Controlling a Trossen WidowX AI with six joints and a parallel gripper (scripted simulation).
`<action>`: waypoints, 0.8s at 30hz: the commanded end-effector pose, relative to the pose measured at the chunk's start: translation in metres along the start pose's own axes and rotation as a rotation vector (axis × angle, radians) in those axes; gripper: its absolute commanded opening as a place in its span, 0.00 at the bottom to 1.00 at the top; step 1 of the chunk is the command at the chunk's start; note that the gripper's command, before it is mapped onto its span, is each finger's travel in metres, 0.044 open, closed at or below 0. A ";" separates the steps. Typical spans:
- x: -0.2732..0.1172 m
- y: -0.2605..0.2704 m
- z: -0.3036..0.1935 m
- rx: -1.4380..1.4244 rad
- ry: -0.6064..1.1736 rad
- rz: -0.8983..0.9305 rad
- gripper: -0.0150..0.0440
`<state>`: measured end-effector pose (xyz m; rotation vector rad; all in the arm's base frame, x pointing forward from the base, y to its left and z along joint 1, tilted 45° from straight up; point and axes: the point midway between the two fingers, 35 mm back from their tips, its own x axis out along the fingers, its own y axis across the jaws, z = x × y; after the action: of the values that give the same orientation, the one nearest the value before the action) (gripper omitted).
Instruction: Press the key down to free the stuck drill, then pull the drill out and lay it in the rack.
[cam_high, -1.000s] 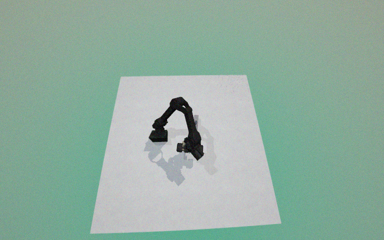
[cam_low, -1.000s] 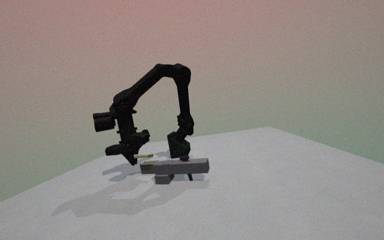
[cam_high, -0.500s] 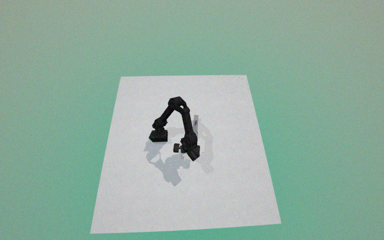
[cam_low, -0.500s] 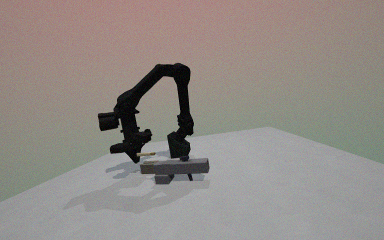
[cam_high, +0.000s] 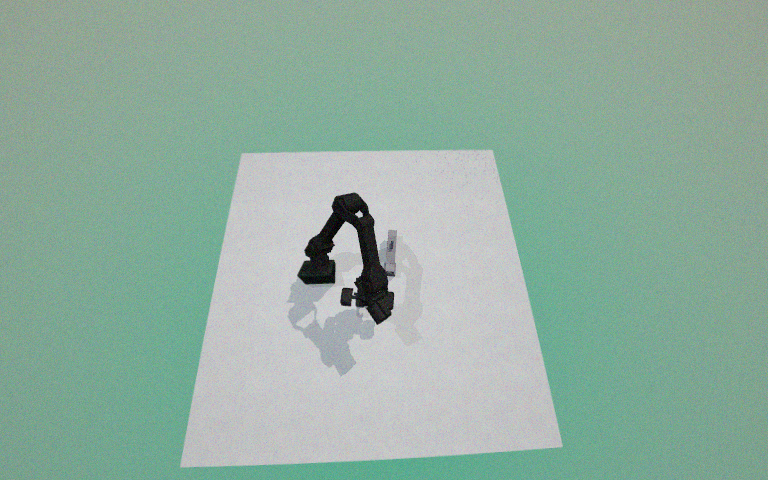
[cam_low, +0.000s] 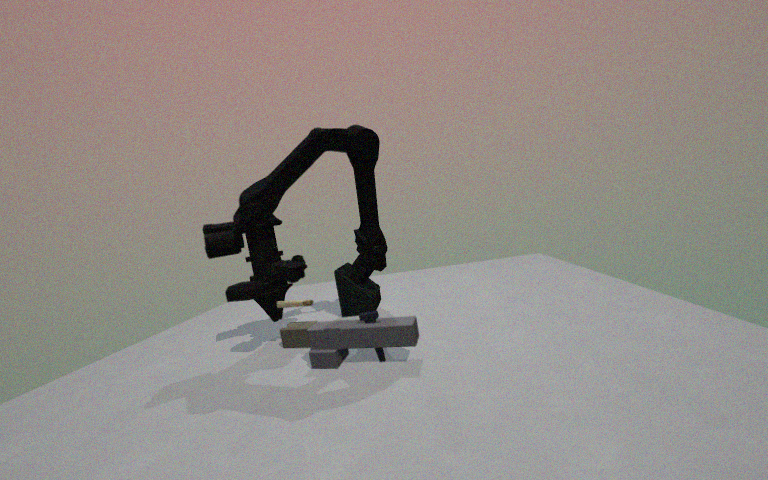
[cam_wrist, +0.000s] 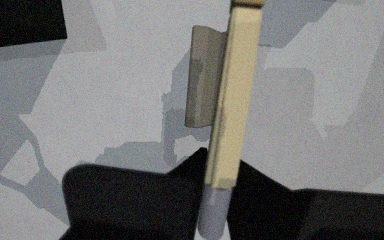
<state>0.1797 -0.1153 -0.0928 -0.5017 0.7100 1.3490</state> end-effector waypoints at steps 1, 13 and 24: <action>0.002 0.002 -0.001 -0.003 0.003 -0.001 0.25; 0.023 0.003 -0.001 -0.003 0.002 -0.001 0.25; 0.033 0.002 -0.001 -0.004 0.002 -0.001 0.25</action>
<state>0.1789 -0.0956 -0.1146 -0.5111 0.7107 1.3540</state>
